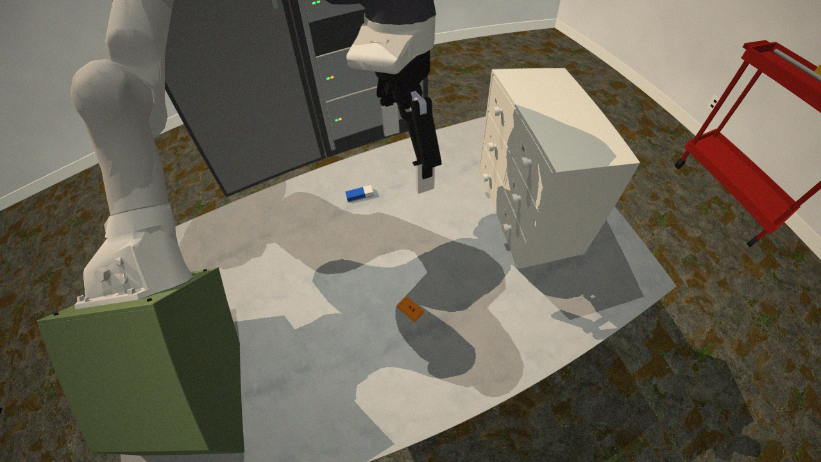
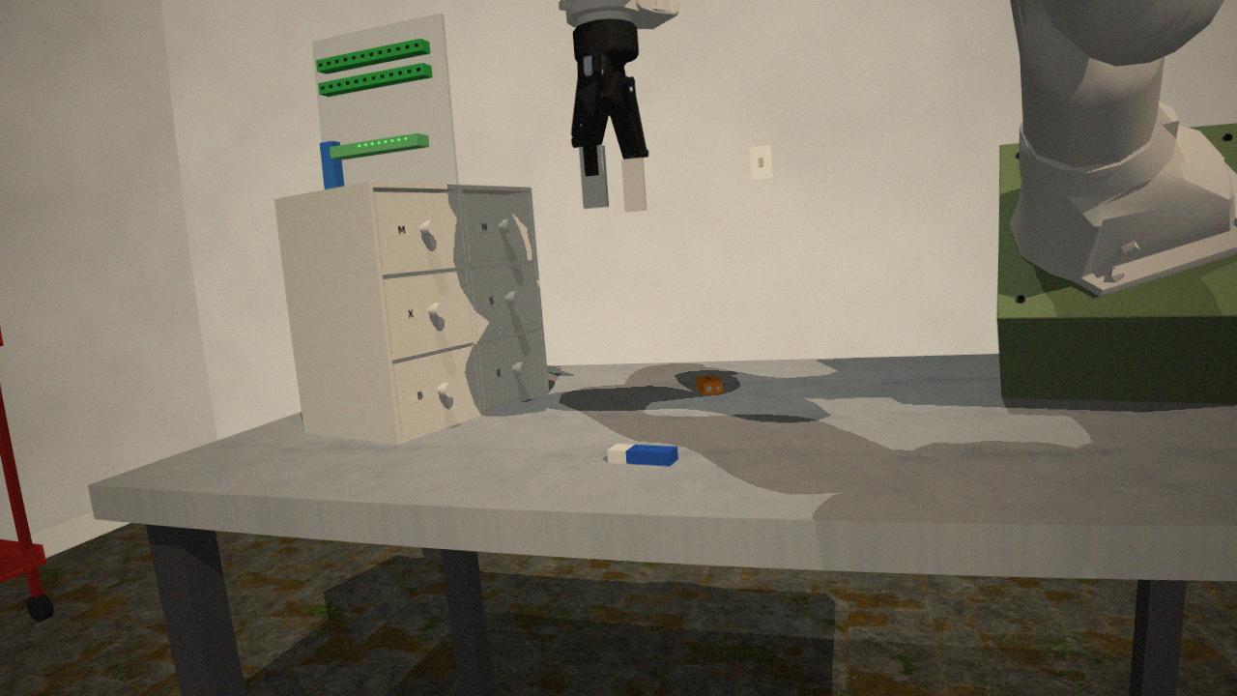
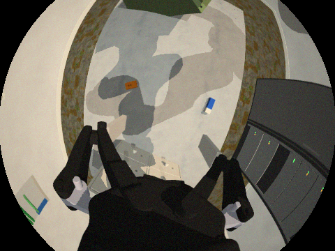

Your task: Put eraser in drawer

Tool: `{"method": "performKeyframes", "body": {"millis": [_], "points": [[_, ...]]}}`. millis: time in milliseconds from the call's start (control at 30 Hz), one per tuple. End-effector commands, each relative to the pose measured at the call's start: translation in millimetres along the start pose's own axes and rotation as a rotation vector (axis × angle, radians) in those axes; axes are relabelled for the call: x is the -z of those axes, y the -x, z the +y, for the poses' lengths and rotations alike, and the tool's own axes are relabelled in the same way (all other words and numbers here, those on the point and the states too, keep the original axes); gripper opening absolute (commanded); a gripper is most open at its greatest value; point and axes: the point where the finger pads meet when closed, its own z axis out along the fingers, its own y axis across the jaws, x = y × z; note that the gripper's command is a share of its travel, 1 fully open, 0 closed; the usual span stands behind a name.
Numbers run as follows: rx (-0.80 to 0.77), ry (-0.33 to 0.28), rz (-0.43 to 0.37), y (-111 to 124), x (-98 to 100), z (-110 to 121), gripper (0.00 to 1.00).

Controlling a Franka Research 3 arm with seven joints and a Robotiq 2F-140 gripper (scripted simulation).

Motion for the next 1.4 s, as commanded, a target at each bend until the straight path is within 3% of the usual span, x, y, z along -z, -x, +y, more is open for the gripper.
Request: {"method": "performKeyframes", "body": {"millis": [0,600,1367], "points": [[0.111,-0.003,0.000,-0.5,0.2,0.9,1.00],[0.426,-0.003,0.001,1.6,0.1,18.3,1.00],[1.004,-0.002,0.002,5.6,0.1,50.2,1.00]]}}
